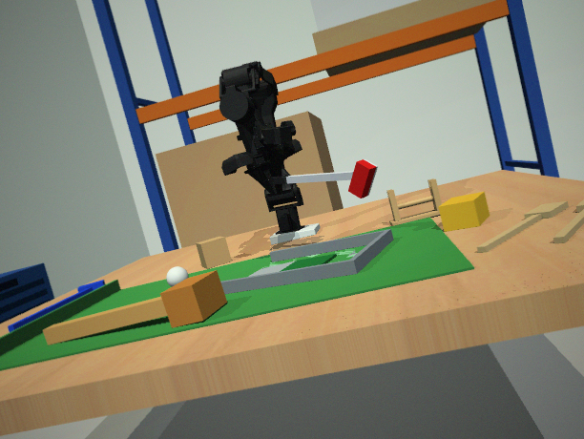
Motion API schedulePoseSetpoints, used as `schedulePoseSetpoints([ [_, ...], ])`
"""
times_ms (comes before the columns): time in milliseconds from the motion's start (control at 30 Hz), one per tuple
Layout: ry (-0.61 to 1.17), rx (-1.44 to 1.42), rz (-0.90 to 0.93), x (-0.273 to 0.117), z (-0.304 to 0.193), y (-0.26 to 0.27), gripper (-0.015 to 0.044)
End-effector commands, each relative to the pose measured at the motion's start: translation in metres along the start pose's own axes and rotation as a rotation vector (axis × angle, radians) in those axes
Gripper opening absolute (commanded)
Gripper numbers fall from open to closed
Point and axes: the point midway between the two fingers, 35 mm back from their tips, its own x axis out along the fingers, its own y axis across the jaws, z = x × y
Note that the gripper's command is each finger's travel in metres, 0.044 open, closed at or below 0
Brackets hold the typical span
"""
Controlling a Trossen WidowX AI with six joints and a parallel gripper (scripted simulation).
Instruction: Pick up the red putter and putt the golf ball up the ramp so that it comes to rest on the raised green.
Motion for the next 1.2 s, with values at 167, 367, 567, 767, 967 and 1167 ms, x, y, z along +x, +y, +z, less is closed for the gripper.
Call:
schedulePoseSetpoints([
  [167,0.019,0.251,-0.039,-0.012,-0.038,-0.028,0.0000],
  [367,0.036,0.412,-0.058,-0.018,-0.065,-0.041,0.0000],
  [567,0.053,0.574,-0.075,-0.024,-0.093,-0.051,0.0000],
  [767,0.070,0.735,-0.090,-0.031,-0.123,-0.058,0.0000],
  [967,0.086,0.897,-0.104,-0.037,-0.152,-0.061,0.0000],
  [1167,0.101,1.058,-0.117,-0.043,-0.182,-0.061,0.0000],
])
